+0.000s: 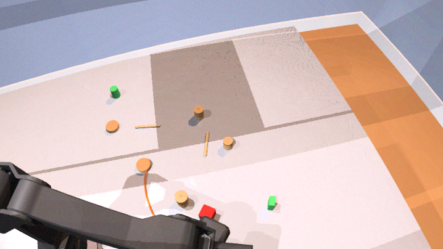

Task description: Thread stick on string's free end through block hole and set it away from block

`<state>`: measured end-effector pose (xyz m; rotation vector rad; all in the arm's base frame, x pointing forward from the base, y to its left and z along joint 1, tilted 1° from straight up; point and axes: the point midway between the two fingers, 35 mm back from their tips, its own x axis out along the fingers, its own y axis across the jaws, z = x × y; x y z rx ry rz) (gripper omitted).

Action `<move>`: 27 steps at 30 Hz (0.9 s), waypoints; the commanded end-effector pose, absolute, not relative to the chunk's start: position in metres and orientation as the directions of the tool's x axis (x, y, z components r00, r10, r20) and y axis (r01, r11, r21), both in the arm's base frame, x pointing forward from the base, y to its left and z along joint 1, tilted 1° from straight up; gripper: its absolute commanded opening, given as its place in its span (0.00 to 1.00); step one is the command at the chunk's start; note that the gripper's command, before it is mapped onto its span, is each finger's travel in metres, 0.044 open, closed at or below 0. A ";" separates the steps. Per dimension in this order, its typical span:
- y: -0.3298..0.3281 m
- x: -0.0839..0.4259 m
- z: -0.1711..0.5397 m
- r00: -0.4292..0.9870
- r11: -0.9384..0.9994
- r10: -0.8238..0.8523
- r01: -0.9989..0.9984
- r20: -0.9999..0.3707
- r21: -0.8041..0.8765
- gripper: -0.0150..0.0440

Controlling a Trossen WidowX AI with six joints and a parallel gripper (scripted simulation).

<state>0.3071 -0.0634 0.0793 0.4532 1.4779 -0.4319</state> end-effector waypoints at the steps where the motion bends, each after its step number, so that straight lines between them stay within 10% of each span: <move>1: -0.060 0.305 0.083 0.054 0.841 -0.015 0.541 -0.998 0.016 0.25; 27: -0.040 0.296 0.111 0.131 0.842 -0.076 0.539 -0.988 0.007 0.25</move>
